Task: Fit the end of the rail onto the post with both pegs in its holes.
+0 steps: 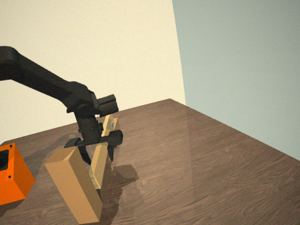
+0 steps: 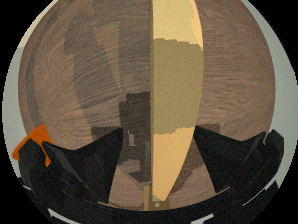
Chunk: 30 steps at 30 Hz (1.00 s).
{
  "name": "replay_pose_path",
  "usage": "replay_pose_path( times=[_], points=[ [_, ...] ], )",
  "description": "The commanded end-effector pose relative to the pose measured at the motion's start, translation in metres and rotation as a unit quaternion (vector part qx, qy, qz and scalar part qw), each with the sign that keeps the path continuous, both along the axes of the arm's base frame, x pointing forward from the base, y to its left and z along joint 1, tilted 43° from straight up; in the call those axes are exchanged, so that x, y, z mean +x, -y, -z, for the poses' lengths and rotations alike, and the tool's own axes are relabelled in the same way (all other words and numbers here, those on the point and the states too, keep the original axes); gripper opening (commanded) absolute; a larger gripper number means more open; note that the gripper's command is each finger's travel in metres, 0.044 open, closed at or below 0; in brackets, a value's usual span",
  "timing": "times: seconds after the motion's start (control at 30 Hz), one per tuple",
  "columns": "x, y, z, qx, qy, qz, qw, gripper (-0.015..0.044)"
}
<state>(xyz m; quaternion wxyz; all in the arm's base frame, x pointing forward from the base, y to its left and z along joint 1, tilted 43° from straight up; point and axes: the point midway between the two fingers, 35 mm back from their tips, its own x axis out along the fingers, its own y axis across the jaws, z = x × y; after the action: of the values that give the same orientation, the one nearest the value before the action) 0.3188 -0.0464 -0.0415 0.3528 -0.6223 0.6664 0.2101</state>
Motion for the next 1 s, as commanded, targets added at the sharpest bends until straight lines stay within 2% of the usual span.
replay_pose_path(
  times=[0.0, 0.27, 0.5, 0.53, 0.97],
  points=[
    [0.0, 0.001, 0.0001, -0.003, 0.0, -0.001, 1.0, 0.0282],
    [0.0, 0.001, 0.0001, -0.003, 0.0, -0.001, 1.0, 0.0072],
    [0.0, 0.001, 0.0001, -0.003, 0.0, -0.001, 1.0, 0.0026],
    [0.0, 0.001, 0.0001, -0.003, 0.0, -0.001, 1.0, 0.0],
    [0.0, 0.0, -0.0001, -0.002, 0.0, -0.001, 1.0, 0.0]
  ],
)
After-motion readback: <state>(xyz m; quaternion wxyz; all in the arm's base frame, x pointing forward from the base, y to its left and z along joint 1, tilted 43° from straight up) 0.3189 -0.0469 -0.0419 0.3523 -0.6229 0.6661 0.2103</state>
